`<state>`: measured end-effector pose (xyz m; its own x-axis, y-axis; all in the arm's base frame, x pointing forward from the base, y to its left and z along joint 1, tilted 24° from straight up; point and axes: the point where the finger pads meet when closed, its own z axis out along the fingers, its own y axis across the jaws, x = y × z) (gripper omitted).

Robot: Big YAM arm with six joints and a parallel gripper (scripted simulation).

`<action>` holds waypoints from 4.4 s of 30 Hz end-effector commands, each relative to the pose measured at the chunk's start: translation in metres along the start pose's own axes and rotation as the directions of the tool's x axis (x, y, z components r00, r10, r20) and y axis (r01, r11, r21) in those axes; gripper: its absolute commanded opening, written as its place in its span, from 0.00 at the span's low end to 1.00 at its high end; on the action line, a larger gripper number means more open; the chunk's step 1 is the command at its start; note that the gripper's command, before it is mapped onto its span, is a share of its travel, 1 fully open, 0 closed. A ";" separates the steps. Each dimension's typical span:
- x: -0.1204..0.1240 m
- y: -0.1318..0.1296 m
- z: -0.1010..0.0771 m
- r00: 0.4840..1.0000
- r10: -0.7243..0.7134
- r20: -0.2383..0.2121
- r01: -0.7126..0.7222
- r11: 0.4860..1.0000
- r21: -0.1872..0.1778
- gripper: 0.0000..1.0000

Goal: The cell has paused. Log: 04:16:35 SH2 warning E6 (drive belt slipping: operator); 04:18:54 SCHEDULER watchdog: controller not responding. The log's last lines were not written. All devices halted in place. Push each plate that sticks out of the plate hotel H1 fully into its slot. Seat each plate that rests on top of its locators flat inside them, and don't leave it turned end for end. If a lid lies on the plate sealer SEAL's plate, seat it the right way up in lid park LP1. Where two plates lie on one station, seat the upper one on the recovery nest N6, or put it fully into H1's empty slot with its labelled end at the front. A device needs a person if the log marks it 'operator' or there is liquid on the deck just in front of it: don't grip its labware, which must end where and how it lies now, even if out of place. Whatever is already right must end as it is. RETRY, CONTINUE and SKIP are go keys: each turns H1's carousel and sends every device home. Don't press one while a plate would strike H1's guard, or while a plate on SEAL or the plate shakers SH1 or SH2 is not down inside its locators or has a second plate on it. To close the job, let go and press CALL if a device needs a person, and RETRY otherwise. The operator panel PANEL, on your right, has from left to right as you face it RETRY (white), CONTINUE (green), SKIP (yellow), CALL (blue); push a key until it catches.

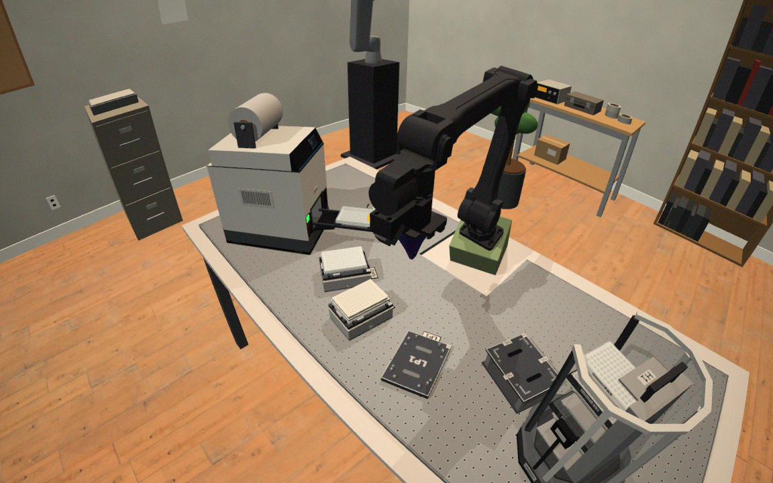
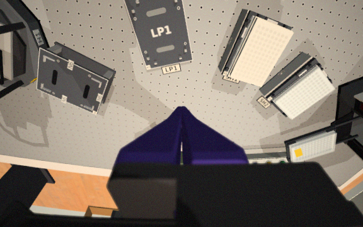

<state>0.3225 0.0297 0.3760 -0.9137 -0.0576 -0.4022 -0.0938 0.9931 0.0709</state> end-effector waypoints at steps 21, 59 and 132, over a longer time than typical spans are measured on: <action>0.008 -0.073 0.004 0.950 0.312 -0.021 -0.312 0.950 0.005 0.00; 0.006 -0.162 -0.019 0.968 0.247 0.038 -0.247 0.969 0.008 0.00; 0.020 -0.161 0.215 0.960 0.279 -0.003 -0.279 0.960 -0.001 1.00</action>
<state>0.4002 -0.1139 0.1707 -0.9026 0.2204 -0.3699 0.1645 0.9704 0.1768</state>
